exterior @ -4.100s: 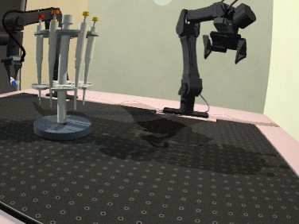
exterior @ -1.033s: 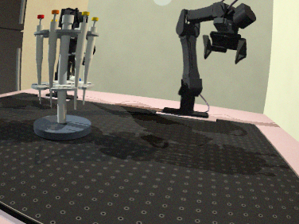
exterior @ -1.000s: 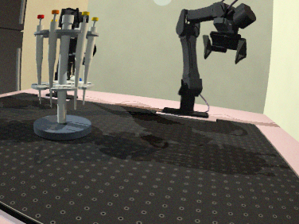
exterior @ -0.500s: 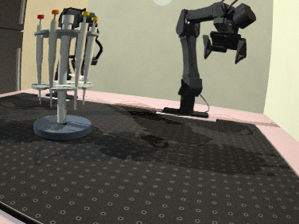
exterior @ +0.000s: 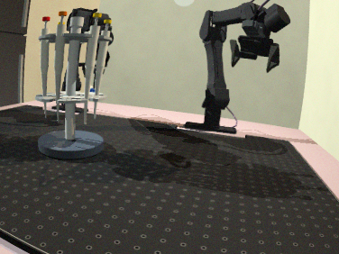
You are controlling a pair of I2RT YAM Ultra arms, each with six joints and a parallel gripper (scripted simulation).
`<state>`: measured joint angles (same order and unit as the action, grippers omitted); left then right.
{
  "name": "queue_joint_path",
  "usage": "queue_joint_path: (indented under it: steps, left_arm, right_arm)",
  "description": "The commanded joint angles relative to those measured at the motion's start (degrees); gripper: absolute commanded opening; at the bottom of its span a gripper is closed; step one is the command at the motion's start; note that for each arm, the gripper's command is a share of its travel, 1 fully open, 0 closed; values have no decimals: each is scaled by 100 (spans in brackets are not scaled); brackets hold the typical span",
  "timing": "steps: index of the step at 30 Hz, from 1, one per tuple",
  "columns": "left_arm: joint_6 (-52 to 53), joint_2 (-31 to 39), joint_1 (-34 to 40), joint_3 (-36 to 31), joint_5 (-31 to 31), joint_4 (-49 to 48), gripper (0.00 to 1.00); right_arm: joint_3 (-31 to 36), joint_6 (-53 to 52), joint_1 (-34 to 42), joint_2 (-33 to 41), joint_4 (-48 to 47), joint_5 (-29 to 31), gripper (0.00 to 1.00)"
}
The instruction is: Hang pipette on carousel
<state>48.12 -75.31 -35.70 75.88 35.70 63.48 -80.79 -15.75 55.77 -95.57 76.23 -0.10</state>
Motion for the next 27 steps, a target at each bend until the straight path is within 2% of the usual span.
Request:
queue_joint_path:
  steps: [1,10,12,25,27]
  left_arm:
    - [41,-8,-53,87,118,-66,100]
    - [41,-8,-53,87,118,-66,100]
    - [41,-8,-53,87,118,-66,100]
    - [41,-8,-53,87,118,-66,100]
    - [41,-8,-53,87,118,-66,100]
  right_arm:
    - [-397,-31,-132,-214,60,40,12]
    - [-1151,171,-271,-847,179,37,12]
    - [-1151,171,-271,-847,179,37,12]
    - [-2436,336,-436,-1810,487,34,12]
    - [-1951,303,-327,-1346,-11,153,12]
